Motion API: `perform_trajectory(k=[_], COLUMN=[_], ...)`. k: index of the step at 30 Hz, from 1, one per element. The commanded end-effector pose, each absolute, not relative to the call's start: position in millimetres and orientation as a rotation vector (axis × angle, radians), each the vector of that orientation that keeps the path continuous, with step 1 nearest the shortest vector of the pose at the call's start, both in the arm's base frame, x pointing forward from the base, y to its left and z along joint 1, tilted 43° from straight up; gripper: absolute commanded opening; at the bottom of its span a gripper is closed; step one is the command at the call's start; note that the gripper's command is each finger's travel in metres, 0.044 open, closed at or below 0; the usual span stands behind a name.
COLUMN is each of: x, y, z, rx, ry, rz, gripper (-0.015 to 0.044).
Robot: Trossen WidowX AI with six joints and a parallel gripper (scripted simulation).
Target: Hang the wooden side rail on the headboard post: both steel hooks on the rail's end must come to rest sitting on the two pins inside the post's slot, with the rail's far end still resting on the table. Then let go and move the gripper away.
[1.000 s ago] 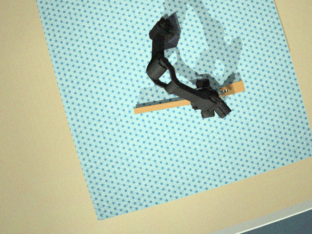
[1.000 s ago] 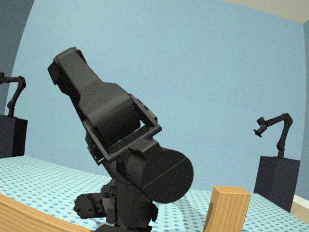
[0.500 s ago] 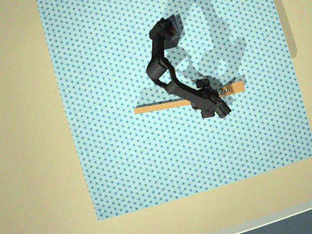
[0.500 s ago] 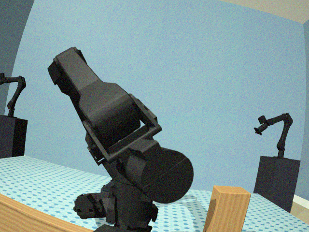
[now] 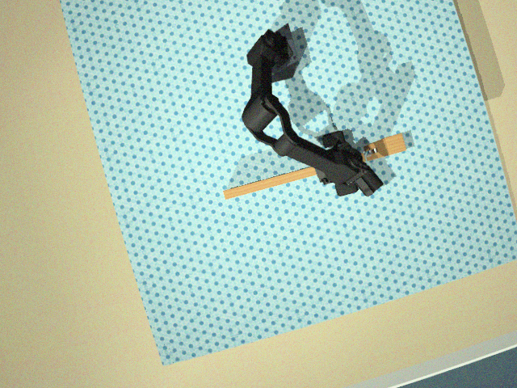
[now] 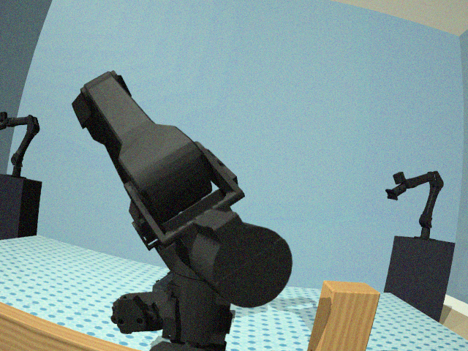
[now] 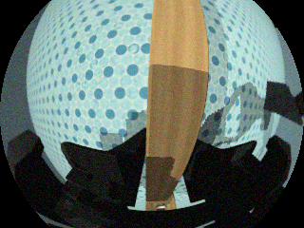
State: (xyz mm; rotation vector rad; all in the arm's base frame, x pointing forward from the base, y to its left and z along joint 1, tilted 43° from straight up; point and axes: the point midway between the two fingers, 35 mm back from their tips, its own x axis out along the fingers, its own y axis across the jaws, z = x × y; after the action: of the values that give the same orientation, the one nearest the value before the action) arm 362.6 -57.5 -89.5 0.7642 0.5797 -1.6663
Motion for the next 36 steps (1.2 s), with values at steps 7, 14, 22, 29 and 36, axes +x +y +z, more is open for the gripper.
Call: perform_trajectory(k=[7, 14, 22, 29, 36], x=[357.1, 354.2, 355.6, 355.6, 355.7], y=[-56.5, -55.8, -56.3, -56.3, -55.8], z=[-89.3, -89.3, -88.9, -88.9, -88.3], rx=[0.74, 0.74, 0.747, 0.747, 0.74], ry=[0.598, 0.598, 0.596, 0.596, 0.598], rz=[-1.657, -1.657, -1.657, -1.657, -1.657], gripper=[0.0, 0.0, 0.0, 0.0, 0.0])
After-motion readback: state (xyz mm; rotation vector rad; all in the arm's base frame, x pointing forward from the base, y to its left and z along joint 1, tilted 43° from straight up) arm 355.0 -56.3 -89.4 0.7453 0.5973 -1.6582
